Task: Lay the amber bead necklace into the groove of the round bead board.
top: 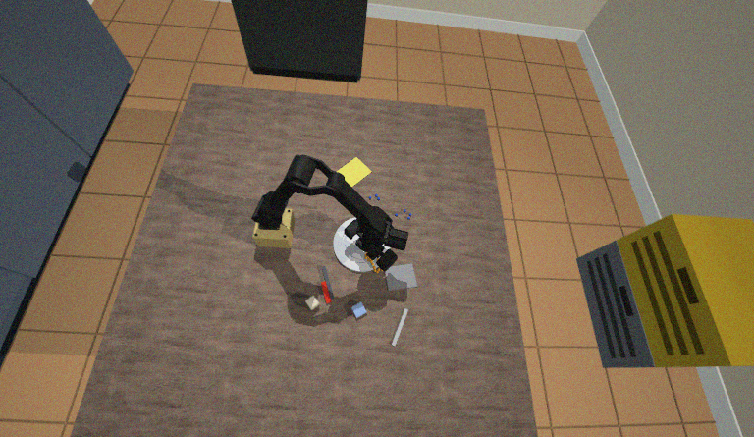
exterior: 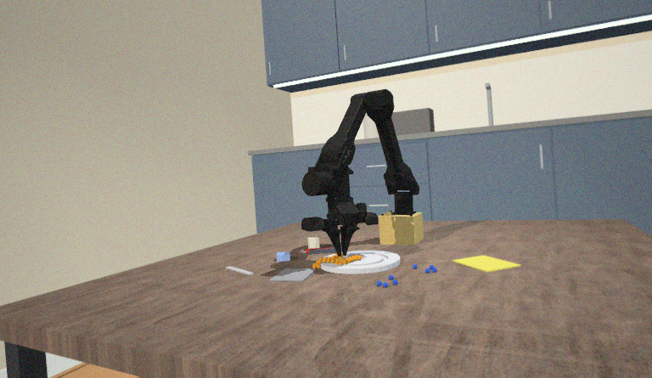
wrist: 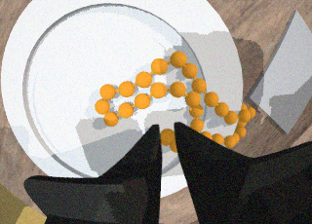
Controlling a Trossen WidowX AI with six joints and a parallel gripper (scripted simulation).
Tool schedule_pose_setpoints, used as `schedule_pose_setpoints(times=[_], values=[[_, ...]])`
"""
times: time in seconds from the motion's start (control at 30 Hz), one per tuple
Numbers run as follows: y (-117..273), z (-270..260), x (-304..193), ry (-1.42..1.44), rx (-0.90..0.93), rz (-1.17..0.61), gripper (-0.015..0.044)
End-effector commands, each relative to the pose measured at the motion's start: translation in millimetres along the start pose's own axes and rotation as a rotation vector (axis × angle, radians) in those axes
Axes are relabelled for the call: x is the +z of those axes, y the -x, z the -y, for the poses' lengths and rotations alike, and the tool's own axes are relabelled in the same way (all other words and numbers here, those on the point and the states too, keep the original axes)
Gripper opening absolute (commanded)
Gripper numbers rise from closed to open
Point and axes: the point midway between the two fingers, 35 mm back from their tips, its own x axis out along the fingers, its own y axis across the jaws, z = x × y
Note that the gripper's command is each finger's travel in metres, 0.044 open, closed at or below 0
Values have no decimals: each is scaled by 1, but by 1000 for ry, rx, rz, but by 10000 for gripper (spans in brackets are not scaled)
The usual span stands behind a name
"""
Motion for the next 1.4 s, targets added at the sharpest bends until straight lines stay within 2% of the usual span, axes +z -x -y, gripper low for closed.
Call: schedule_pose_setpoints(times=[0.0, 0.03, 0.6, 0.73, 1.37], values=[[-4, -3, -2, -4, 14, -7, 0], [-4, -3, -2, -4, 14, -7, 0], [9, -2, -1, -2, 9, -5, 440], [19, -3, -2, -4, 14, -7, 440], [20, -3, -2, -4, 14, -7, 440]])
